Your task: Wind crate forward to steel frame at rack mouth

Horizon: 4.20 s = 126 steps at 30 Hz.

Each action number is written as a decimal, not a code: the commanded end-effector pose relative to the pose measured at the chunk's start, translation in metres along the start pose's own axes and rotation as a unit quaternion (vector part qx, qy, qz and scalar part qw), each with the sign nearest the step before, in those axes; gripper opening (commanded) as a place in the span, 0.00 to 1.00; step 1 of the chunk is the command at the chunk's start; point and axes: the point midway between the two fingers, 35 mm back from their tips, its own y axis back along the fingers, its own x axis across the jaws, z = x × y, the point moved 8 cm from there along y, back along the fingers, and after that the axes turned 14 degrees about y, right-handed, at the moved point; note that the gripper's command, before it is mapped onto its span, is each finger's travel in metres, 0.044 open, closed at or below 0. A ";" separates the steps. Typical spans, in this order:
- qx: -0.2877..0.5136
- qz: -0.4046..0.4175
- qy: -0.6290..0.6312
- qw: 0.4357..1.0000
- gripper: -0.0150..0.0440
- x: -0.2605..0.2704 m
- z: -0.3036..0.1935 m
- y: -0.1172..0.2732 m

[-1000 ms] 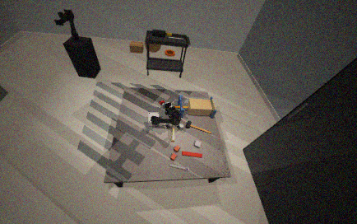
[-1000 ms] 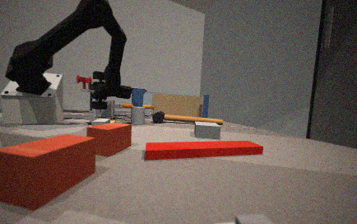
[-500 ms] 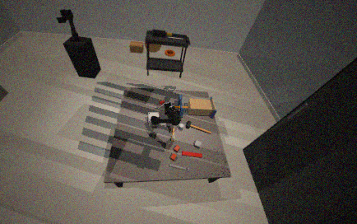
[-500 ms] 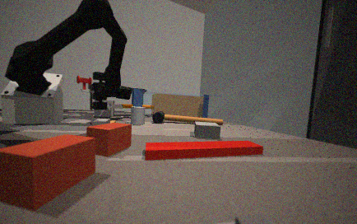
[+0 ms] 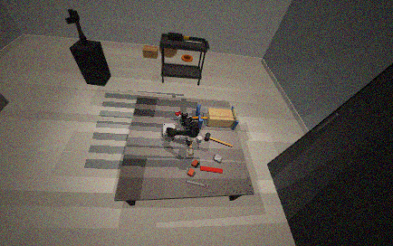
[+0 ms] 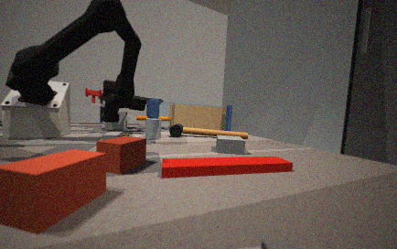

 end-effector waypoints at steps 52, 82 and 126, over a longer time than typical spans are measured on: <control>0.000 0.000 0.000 1.000 0.66 -0.008 0.001 0.000; 0.000 0.000 0.000 1.000 0.66 -0.008 0.001 0.000; 0.002 0.007 -0.002 1.000 0.66 0.091 0.025 0.109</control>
